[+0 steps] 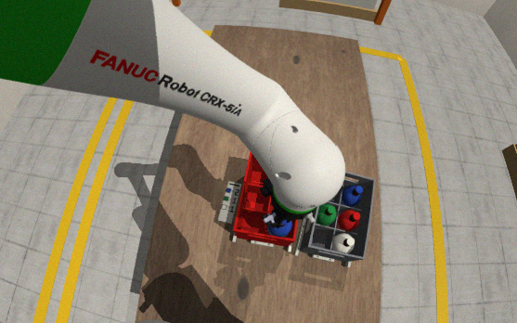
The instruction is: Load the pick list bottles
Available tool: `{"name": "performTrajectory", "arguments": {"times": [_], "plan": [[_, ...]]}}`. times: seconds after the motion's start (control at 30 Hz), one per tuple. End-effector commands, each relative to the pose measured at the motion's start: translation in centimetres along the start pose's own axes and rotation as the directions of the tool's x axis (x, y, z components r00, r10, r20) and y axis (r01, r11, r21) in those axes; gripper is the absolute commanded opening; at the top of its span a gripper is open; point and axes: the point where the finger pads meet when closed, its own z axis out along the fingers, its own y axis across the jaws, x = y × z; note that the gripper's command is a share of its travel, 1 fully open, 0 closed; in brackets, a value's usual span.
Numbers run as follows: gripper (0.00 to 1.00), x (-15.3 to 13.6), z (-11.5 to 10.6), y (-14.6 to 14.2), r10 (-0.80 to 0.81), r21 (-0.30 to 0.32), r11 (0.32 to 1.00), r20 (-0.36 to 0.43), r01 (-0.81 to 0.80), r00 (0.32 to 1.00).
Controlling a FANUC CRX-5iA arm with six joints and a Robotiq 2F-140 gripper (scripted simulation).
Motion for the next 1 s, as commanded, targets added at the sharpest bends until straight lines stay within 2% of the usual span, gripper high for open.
{"name": "performTrajectory", "arguments": {"times": [0.0,0.97], "plan": [[0.10,0.0,0.2,0.1,0.000,-0.001,1.000,-0.001,0.000,1.000],[0.10,0.0,2.8,0.1,0.000,-0.001,1.000,-0.001,0.000,1.000]]}}
